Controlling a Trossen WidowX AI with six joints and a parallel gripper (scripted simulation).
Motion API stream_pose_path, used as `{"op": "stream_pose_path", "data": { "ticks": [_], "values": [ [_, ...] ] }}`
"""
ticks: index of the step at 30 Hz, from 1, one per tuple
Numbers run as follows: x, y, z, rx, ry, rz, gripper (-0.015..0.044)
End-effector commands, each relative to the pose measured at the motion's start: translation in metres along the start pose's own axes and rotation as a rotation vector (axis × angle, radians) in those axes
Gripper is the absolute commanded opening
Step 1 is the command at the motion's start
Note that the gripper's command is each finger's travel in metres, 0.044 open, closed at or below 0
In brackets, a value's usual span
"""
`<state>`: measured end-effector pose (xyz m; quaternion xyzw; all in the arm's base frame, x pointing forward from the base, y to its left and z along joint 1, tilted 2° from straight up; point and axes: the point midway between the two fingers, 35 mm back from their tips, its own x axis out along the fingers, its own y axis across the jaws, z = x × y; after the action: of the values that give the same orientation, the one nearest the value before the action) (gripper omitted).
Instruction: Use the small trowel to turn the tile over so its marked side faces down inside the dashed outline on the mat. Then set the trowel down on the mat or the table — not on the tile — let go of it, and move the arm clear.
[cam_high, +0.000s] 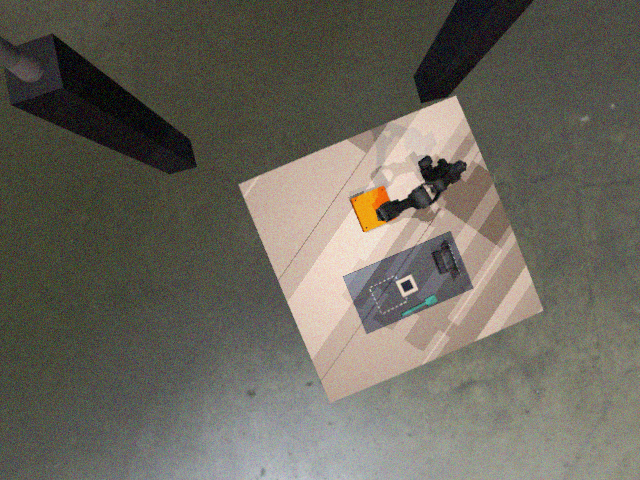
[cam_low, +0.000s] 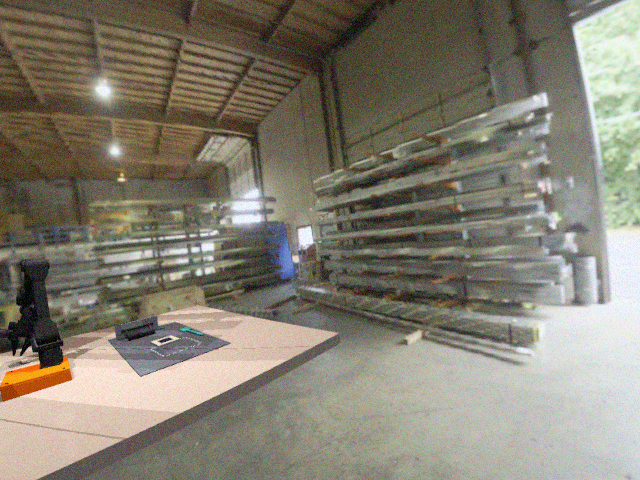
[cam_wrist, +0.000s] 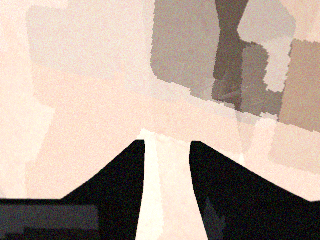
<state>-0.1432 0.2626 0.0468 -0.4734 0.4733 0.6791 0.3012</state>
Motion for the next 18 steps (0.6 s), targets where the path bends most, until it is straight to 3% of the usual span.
{"op": "stream_pose_path", "data": {
  "ticks": [1, 18],
  "values": [
    [-0.013, -0.03, 0.004, 0.106, -0.034, -0.043, 0.01],
    [-0.063, -0.126, -0.003, 0.546, -0.165, -0.133, 0.01]
  ]
}}
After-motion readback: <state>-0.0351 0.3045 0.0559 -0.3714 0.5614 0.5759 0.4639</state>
